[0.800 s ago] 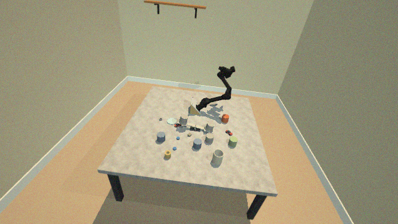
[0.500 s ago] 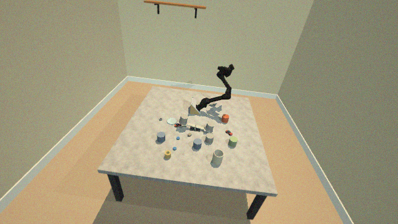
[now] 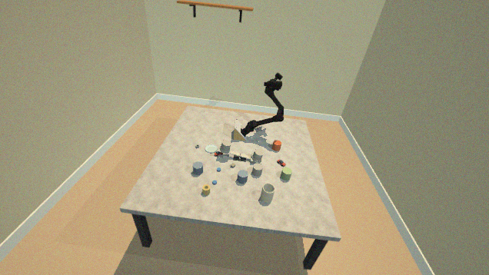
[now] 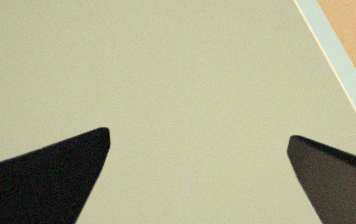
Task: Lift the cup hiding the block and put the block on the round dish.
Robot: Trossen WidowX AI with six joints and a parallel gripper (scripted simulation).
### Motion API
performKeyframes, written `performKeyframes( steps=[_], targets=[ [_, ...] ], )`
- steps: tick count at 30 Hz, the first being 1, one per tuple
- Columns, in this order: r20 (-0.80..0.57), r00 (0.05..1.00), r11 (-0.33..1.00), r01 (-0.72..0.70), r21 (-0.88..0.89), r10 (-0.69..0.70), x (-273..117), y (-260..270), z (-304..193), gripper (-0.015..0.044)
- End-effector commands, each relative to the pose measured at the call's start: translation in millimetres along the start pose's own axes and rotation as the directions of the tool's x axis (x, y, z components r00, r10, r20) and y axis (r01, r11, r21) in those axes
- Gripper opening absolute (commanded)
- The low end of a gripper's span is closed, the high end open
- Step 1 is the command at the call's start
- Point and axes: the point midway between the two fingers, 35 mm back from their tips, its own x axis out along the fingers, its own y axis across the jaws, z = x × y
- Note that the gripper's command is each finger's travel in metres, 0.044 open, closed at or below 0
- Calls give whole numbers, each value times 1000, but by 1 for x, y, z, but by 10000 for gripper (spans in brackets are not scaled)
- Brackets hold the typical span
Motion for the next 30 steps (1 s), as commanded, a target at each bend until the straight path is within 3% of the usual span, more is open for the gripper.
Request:
performKeyframes(
  steps=[1,15,30],
  targets=[
    [-89,995,993,-44,-106,35,-8,1,-23,440],
    [-398,911,880,-272,-389,106,-48,1,-94,440],
    [-703,706,630,-586,-510,88,-111,-17,-160,440]
  ],
)
